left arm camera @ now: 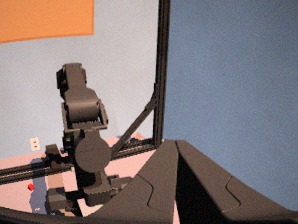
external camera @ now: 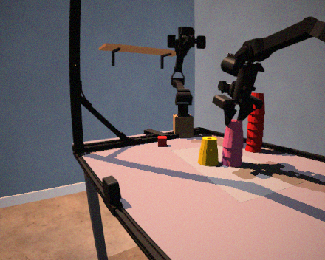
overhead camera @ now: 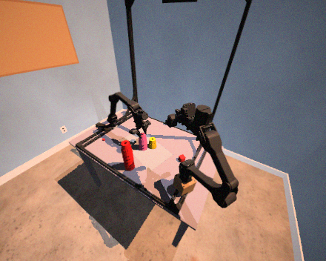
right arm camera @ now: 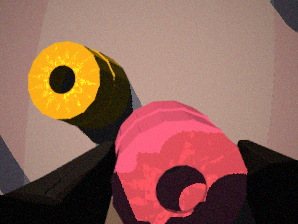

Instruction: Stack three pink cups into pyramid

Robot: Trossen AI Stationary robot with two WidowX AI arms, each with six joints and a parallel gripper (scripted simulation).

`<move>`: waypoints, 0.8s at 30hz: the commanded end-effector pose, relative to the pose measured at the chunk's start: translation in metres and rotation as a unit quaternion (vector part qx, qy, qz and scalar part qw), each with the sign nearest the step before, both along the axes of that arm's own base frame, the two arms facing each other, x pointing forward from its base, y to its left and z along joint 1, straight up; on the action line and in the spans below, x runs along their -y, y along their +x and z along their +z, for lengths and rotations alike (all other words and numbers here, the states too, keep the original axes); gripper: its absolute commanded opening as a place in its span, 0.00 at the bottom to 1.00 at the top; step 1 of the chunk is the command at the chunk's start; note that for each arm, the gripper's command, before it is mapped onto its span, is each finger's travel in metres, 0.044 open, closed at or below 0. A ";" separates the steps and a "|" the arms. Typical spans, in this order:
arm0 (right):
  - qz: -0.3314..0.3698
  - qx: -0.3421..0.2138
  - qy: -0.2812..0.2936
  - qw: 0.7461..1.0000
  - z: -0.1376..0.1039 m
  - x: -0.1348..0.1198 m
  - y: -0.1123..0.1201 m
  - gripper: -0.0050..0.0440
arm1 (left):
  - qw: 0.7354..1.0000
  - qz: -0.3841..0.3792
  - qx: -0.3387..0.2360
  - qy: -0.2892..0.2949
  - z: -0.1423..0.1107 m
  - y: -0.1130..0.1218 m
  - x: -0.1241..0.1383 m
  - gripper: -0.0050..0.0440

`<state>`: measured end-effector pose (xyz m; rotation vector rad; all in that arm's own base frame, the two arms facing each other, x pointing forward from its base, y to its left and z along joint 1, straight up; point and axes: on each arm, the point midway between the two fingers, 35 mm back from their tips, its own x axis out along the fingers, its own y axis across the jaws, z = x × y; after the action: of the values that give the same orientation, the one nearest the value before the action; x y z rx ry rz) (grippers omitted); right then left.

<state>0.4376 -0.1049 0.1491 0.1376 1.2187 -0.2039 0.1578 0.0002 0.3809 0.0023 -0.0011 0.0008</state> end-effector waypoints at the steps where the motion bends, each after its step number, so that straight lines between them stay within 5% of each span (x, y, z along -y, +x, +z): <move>1: -0.002 0.002 0.002 1.000 0.000 0.000 0.000 0.52 | 1.000 0.000 -0.001 -0.001 0.000 0.000 0.000 0.10; 7: -0.002 0.002 0.002 1.000 0.000 0.000 0.000 0.52 | 1.000 0.000 -0.001 -0.001 0.000 0.000 0.000 0.10; 16: -0.002 0.002 0.002 1.000 0.008 0.000 0.000 0.10 | 1.000 0.000 -0.001 -0.001 0.000 0.000 0.000 0.10; 24: -0.002 0.002 0.002 1.000 0.008 0.000 0.000 0.10 | 1.000 0.000 -0.001 -0.001 0.000 0.000 0.000 0.10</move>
<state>0.4366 -0.1047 0.1549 0.1381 1.2225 -0.2038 0.1577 0.0002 0.3809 0.0023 -0.0012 0.0008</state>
